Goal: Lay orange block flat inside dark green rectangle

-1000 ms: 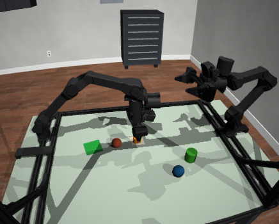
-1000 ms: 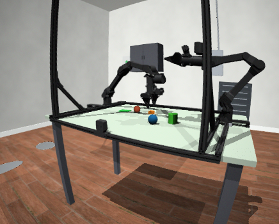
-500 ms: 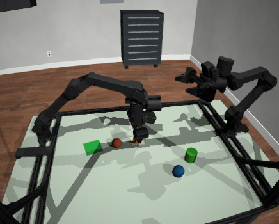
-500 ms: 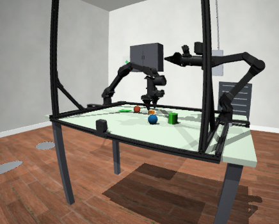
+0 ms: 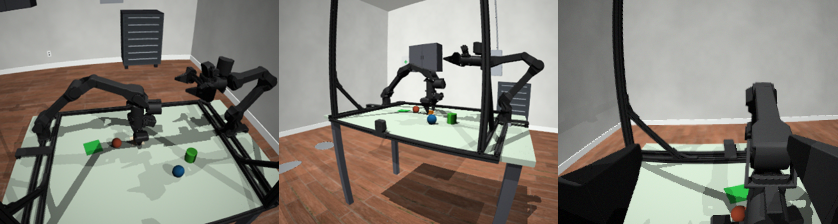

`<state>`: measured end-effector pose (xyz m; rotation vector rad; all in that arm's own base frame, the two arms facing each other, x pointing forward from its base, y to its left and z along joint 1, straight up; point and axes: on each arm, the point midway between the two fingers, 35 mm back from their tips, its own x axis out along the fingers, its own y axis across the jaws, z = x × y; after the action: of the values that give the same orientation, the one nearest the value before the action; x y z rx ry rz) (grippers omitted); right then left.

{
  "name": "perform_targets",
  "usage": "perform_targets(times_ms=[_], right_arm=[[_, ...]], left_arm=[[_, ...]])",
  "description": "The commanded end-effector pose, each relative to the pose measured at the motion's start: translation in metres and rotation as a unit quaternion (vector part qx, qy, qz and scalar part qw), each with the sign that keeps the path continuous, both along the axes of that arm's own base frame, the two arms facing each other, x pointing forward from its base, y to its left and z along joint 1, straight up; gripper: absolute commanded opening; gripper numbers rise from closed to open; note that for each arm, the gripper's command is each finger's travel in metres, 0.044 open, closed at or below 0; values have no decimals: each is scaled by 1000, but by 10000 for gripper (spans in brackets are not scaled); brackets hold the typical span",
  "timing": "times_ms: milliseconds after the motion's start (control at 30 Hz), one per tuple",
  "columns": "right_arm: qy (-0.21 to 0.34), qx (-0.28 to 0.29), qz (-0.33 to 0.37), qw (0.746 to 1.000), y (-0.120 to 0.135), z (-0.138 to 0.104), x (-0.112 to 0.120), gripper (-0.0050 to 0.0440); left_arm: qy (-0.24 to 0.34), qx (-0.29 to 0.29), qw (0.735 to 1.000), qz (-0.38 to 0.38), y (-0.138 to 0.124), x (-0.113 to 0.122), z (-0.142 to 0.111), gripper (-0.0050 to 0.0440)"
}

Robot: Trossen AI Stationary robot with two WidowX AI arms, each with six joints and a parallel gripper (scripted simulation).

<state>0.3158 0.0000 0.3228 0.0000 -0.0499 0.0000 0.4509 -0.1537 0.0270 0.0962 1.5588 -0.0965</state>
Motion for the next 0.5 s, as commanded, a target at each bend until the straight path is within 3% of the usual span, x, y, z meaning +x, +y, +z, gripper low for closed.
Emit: perform_targets(times_ms=[0, 167, 300, 467], right_arm=[[0, 0, 0, 1000, 0, 0, 0, 440], [0, 0, 0, 1000, 0, 0, 0, 440], [0, 0, 0, 1000, 0, 0, 0, 440], [0, 0, 0, 1000, 0, 0, 0, 440]], left_arm=[[5, 0, 1000, 0, 1, -1, -5, 344], [5, 0, 1000, 0, 1, -1, -5, 224], [5, 0, 1000, 0, 1, -1, -5, 224], [5, 0, 1000, 0, 1, -1, -5, 191]])
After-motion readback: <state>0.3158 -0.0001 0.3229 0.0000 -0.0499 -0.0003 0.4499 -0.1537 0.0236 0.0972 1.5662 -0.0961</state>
